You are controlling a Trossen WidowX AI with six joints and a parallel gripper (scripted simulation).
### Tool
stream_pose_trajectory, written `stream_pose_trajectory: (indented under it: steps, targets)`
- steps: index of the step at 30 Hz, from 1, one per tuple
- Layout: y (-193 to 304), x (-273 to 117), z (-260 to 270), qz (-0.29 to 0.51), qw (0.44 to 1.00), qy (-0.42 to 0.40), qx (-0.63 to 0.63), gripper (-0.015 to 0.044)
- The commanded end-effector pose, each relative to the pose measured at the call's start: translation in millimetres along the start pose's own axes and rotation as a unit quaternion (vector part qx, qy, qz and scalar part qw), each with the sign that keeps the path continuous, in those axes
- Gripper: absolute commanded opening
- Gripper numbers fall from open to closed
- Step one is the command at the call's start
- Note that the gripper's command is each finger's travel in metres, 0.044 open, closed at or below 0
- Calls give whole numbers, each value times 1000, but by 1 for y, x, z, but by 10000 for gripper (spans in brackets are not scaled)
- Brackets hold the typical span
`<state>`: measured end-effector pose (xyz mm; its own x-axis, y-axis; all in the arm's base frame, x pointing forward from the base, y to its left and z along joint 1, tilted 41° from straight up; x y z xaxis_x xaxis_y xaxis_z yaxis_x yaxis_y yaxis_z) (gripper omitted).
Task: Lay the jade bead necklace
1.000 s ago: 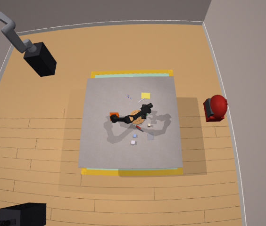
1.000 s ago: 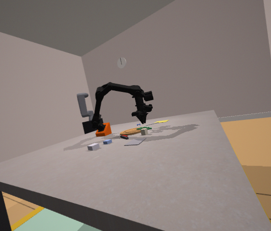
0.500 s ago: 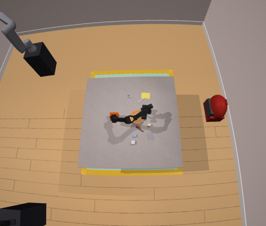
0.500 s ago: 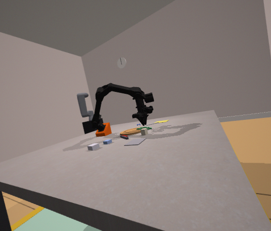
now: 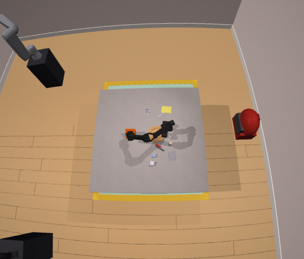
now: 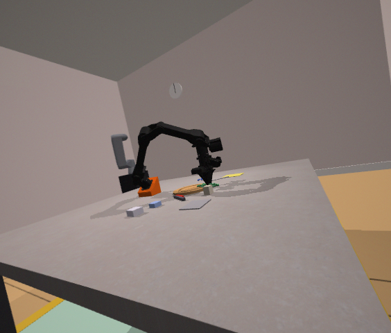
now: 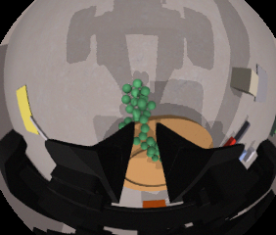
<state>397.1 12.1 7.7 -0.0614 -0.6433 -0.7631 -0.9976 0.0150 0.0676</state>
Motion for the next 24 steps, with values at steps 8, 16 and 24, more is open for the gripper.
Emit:
stream_pose_trajectory:
  steps: [8, 16, 24]
  targets:
    - [0, 0, 0, 0, 1000, 0, 0, 0]
    - [0, 0, 0, 0, 1000, 0, 0, 0]
    - [0, 0, 0, 0, 1000, 0, 0, 0]
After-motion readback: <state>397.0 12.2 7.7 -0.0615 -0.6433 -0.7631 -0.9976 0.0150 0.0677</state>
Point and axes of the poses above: the point midway between the two fingers, 35 mm back from their tips, its own x axis out along the fingers, its own z axis across the jaws, y = z × x, the point moved 5 cm from there along -x, back along the fingers, and after that the axes turned 12 degrees about -x, right-handed, at the moved point
